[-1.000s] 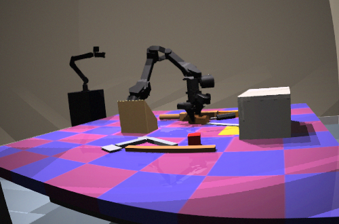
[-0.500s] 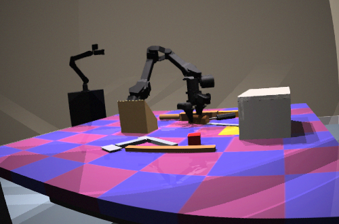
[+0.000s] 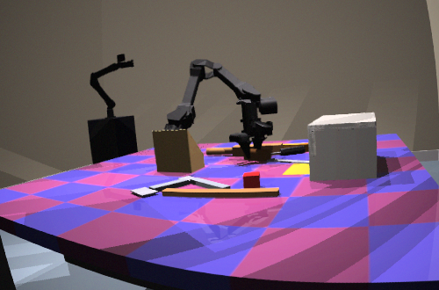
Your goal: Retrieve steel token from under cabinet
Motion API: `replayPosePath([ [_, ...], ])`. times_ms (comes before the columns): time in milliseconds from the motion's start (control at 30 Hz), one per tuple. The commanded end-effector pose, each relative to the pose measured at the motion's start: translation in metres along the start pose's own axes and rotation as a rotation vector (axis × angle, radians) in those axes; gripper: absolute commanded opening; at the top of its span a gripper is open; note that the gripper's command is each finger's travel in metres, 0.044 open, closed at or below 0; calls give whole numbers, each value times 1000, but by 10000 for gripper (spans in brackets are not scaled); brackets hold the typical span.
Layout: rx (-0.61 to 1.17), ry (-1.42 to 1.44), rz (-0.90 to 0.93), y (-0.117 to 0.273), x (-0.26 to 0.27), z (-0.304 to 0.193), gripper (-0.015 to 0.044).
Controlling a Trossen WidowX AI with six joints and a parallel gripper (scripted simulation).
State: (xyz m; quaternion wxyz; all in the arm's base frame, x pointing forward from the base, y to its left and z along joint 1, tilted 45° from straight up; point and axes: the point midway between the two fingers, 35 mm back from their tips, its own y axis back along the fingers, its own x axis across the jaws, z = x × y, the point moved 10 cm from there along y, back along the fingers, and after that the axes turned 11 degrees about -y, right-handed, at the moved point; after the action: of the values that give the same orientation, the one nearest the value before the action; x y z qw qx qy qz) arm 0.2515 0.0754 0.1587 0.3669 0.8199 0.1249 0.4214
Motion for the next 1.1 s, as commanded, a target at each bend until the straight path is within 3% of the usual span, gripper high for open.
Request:
replayPosePath([
  [0,0,0,0,0,0,0,165],
  [300,0,0,0,0,0,0,85],
  [433,0,0,0,0,0,0,0],
  [1067,1,4,-1,0,4,17,0],
])
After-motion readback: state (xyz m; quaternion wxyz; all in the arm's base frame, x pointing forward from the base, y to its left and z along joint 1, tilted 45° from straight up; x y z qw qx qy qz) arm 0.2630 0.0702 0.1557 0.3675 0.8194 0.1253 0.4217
